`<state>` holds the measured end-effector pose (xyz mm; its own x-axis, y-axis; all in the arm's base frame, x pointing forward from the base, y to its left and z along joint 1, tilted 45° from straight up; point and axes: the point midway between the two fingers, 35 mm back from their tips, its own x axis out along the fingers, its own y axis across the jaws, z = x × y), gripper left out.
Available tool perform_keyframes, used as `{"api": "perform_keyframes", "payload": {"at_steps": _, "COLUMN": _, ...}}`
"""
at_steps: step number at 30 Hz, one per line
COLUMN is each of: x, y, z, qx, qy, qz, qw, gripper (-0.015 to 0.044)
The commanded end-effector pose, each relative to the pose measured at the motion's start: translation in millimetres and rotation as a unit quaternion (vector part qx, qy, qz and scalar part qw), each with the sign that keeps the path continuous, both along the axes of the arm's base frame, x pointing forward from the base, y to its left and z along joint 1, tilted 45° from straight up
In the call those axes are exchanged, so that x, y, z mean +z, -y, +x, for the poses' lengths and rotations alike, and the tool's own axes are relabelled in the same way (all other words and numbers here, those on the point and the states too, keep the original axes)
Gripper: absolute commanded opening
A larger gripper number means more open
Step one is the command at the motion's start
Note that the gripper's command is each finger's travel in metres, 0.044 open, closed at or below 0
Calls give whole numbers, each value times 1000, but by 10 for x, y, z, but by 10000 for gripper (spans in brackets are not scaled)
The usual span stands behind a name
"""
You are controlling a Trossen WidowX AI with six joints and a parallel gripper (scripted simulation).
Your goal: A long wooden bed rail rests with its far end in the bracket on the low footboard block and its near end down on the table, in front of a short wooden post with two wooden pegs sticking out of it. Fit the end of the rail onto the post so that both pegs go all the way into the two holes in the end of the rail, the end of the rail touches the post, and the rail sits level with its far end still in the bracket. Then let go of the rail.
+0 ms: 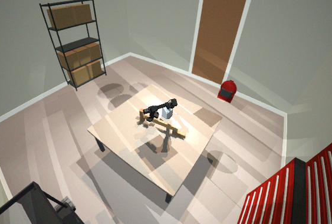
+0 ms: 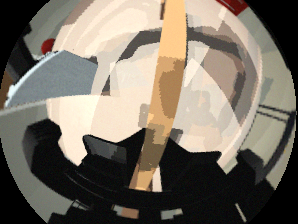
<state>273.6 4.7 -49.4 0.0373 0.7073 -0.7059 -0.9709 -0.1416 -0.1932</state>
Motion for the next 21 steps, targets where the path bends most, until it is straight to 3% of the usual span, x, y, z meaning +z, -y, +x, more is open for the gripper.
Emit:
{"api": "perform_keyframes", "payload": {"at_steps": 1, "x": -5, "y": 35, "z": 16, "qx": -2, "qy": 3, "qz": -2, "qw": 1000, "gripper": 0}}
{"api": "perform_keyframes", "payload": {"at_steps": 21, "x": -40, "y": 73, "z": 29, "qx": -2, "qy": 3, "qz": -2, "qw": 1000, "gripper": 0}}
